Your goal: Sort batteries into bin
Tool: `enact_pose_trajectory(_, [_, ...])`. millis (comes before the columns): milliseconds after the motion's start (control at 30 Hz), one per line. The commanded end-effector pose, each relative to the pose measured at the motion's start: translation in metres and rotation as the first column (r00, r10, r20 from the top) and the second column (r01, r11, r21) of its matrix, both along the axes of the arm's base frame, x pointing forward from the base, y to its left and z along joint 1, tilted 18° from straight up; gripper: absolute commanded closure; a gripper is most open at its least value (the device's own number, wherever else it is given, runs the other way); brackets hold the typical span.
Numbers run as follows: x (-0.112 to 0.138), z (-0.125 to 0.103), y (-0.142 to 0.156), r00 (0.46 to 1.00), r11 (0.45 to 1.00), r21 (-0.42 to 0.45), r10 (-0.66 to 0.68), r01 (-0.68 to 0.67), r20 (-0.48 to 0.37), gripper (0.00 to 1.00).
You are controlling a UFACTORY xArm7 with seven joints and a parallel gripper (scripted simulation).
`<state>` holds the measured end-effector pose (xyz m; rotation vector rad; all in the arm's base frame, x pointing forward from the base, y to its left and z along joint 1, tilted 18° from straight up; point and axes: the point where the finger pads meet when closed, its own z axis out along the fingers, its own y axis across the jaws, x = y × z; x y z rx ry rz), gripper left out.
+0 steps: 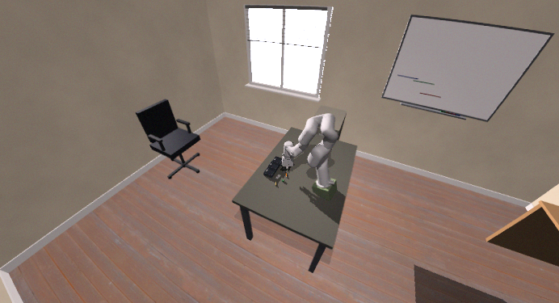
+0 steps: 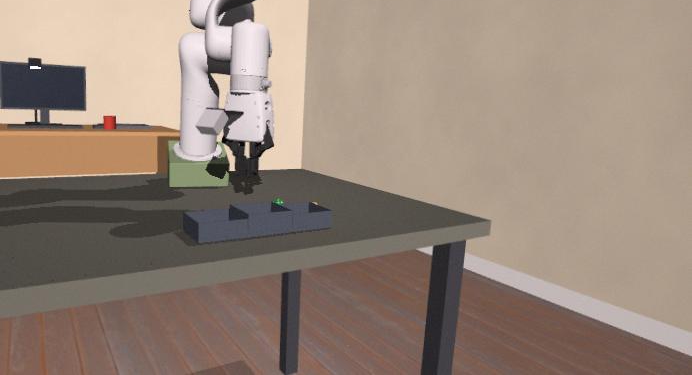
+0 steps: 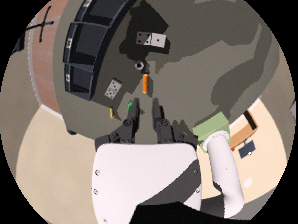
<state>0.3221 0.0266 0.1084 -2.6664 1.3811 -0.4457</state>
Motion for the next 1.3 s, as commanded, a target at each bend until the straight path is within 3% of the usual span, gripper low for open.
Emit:
enact_pose_trajectory(0, [0.001, 0.001, 0.0, 1.0, 1.0, 0.0, 0.0, 0.0, 0.003, 0.77])
enact_pose_trajectory(867, [0.002, 0.001, 0.0, 1.0, 1.0, 0.0, 0.0, 0.0, 0.003, 0.77])
enact_pose_trajectory(1267, [0.015, -0.037, -0.001, 1.0, 1.0, 0.0, 0.0, 0.0, 0.002, 0.77])
